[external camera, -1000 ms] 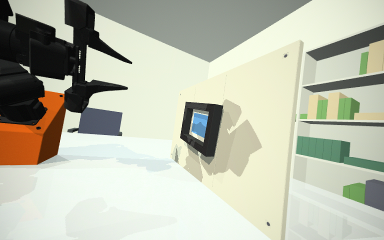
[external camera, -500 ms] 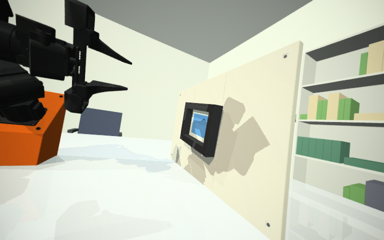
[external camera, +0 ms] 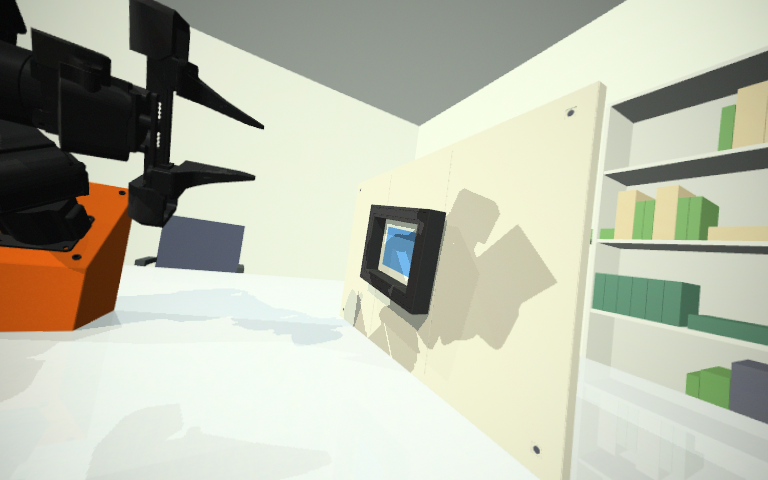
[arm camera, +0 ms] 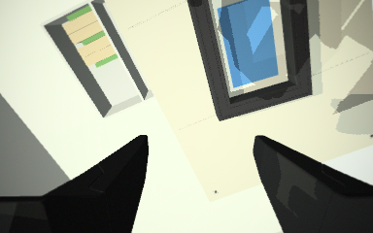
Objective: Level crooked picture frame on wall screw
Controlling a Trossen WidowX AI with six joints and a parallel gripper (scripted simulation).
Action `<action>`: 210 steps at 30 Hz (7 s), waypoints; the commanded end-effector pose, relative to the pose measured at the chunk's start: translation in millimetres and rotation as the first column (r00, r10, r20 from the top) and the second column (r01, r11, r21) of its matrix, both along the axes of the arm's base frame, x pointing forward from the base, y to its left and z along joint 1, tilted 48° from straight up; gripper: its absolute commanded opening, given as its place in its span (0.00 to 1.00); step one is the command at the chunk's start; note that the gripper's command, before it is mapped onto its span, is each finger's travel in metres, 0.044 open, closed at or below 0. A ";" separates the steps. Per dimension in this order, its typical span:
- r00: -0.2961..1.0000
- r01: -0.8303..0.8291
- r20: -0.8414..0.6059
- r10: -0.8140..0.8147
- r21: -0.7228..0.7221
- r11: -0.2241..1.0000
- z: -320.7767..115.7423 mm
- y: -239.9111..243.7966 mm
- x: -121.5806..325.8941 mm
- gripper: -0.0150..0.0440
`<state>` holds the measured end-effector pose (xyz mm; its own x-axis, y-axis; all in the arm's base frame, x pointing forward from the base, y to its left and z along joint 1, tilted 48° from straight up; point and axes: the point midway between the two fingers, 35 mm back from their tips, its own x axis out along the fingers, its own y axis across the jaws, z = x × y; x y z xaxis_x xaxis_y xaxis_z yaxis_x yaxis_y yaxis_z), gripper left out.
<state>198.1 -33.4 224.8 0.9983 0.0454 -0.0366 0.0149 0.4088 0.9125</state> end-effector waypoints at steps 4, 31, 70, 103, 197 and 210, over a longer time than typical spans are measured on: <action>1.000 -0.003 0.001 0.003 0.005 1.000 0.4 0.5 -0.2 0.69; 1.000 -0.004 0.005 0.005 -0.102 0.995 -4.9 -11.7 28.2 0.69; 1.000 -0.010 0.017 0.016 -0.290 0.957 -31.2 -12.0 158.5 0.69; 1.000 -0.010 0.019 0.016 -0.290 0.957 -30.8 -11.1 184.6 0.69; 1.000 -0.009 0.019 0.016 -0.290 0.957 -27.3 -5.6 198.3 0.25; 1.000 -0.009 0.019 0.016 -0.290 0.957 -24.1 -2.8 198.2 0.25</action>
<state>395.9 -40.1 195.3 0.9985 0.0364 -0.0420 0.0076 0.6582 0.7528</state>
